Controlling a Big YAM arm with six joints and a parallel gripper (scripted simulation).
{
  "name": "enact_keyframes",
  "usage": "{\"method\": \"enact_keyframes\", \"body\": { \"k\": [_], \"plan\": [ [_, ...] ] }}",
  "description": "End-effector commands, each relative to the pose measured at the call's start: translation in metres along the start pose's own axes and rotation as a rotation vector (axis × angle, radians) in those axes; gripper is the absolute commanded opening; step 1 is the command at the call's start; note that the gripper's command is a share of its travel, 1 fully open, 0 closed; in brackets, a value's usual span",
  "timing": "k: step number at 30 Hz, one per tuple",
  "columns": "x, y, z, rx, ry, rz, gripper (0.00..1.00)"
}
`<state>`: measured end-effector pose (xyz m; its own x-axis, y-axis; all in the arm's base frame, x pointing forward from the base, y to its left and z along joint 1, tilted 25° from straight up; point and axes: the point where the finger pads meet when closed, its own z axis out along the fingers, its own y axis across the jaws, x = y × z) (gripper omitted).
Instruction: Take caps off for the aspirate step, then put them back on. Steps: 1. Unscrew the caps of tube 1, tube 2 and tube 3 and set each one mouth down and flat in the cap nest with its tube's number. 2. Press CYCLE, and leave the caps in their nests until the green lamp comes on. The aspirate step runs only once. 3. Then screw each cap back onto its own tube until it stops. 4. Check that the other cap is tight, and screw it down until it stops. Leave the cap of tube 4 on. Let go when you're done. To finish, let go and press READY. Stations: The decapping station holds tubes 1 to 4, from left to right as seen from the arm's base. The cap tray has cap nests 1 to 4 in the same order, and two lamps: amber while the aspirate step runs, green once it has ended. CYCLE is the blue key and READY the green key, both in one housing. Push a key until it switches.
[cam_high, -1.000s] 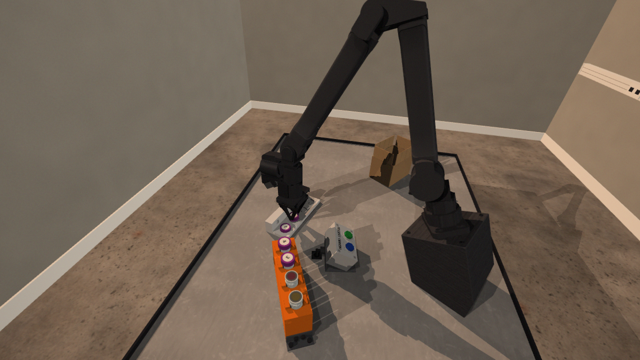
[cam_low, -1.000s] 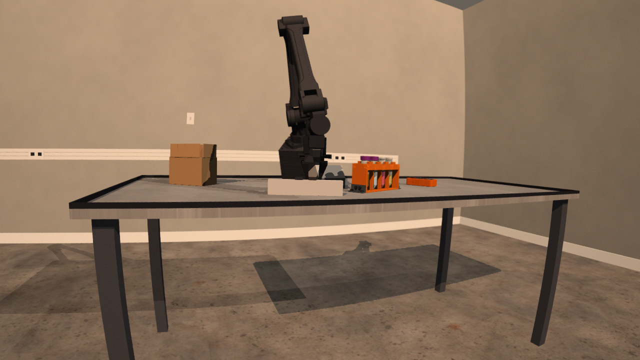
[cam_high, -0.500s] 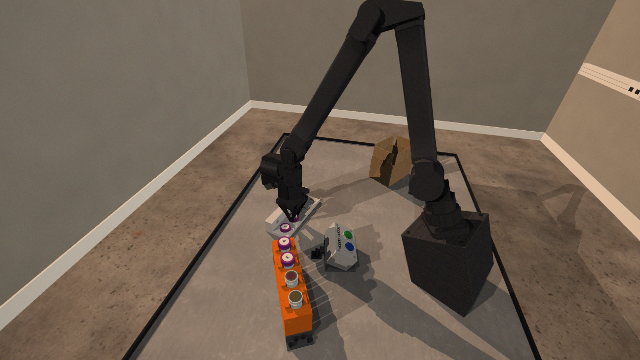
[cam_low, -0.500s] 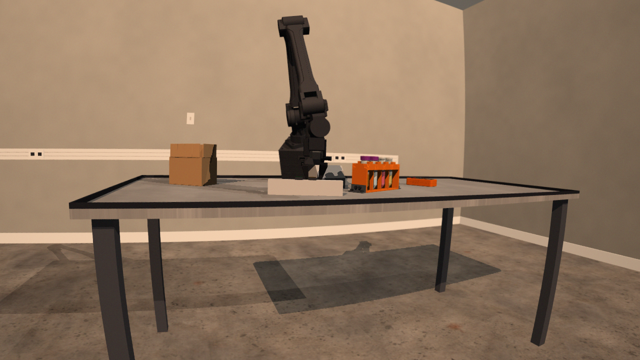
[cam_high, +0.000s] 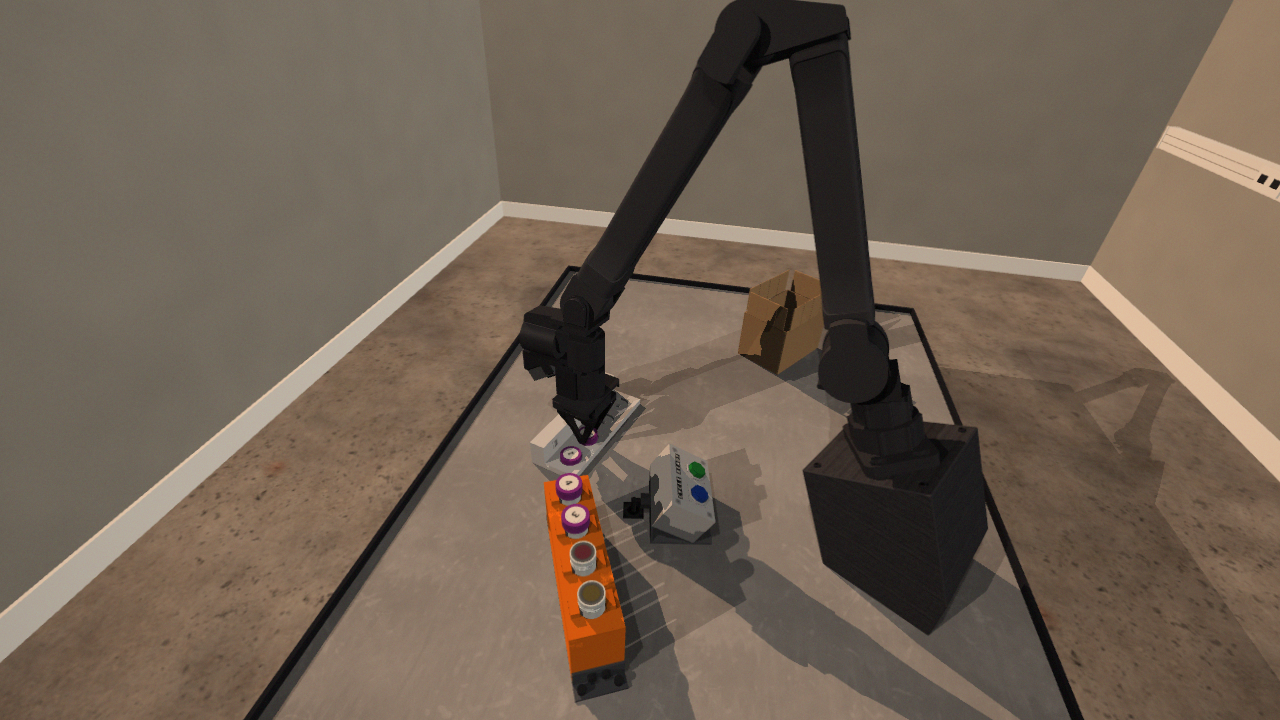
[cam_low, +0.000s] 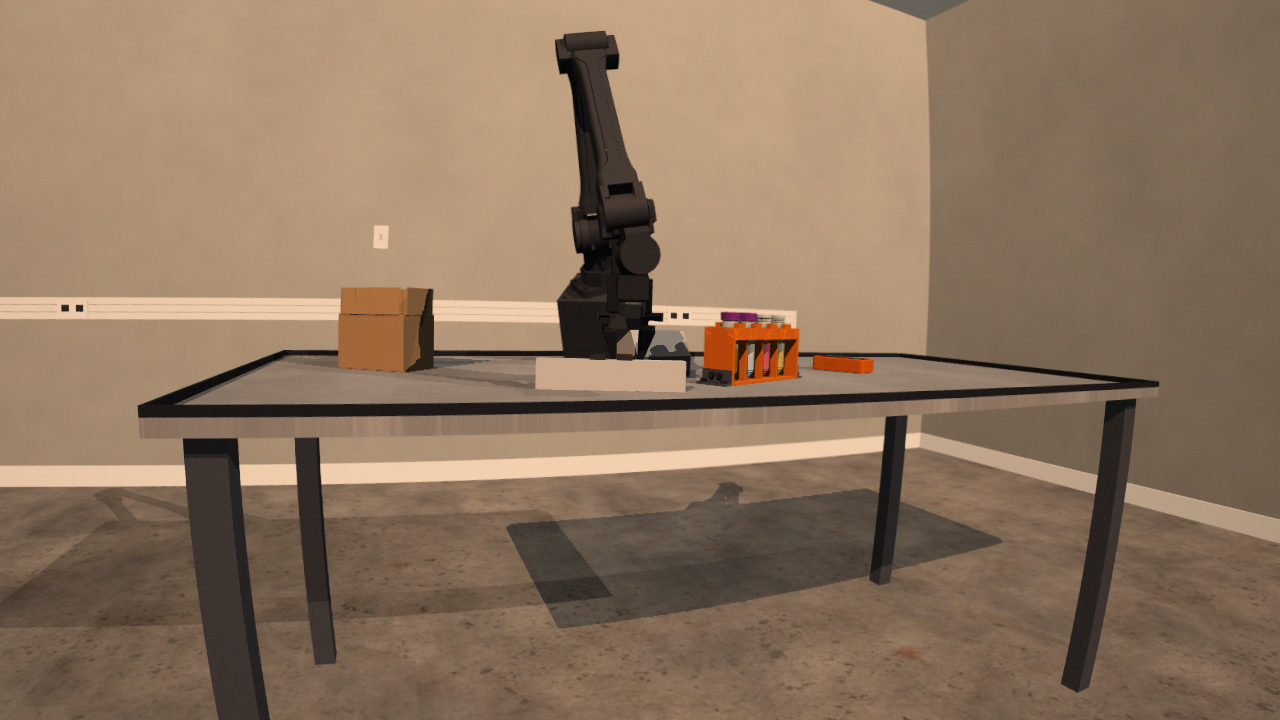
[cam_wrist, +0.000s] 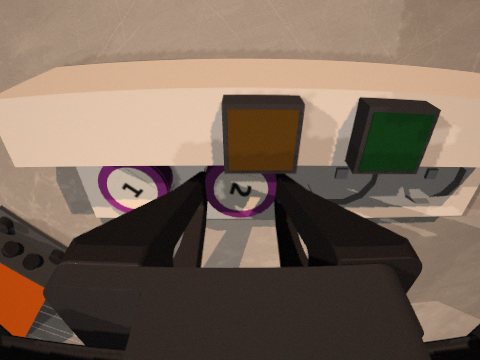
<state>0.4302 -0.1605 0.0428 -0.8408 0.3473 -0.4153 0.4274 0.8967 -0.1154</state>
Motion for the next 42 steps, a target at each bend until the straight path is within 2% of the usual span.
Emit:
{"method": "enact_keyframes", "body": {
  "k": [1, 7, 8, 22, 26, 31, 36, 38, 39, 42],
  "plan": [
    [0.002, -0.005, 0.008, 0.004, 0.006, -0.001, 0.0],
    [-0.002, -0.005, 0.007, 0.003, -0.001, 0.0, 0.0],
    [-0.008, 0.0, -0.001, -0.002, -0.014, 0.002, 0.47],
    [-0.008, 0.0, -0.001, -0.002, -0.014, 0.002, 0.47],
    [-0.005, 0.004, -0.027, -0.005, -0.015, 0.001, 0.47],
    [-0.021, 0.004, -0.059, -0.008, -0.045, 0.007, 0.47],
    [-0.021, 0.004, -0.086, -0.008, -0.047, 0.007, 0.47],
    [-0.021, 0.004, -0.086, -0.008, -0.047, 0.007, 0.47],
    [-0.014, 0.004, -0.087, -0.007, -0.033, 0.005, 0.47],
    [-0.022, 0.004, -0.107, -0.009, -0.049, 0.008, 0.47]
  ]
}}
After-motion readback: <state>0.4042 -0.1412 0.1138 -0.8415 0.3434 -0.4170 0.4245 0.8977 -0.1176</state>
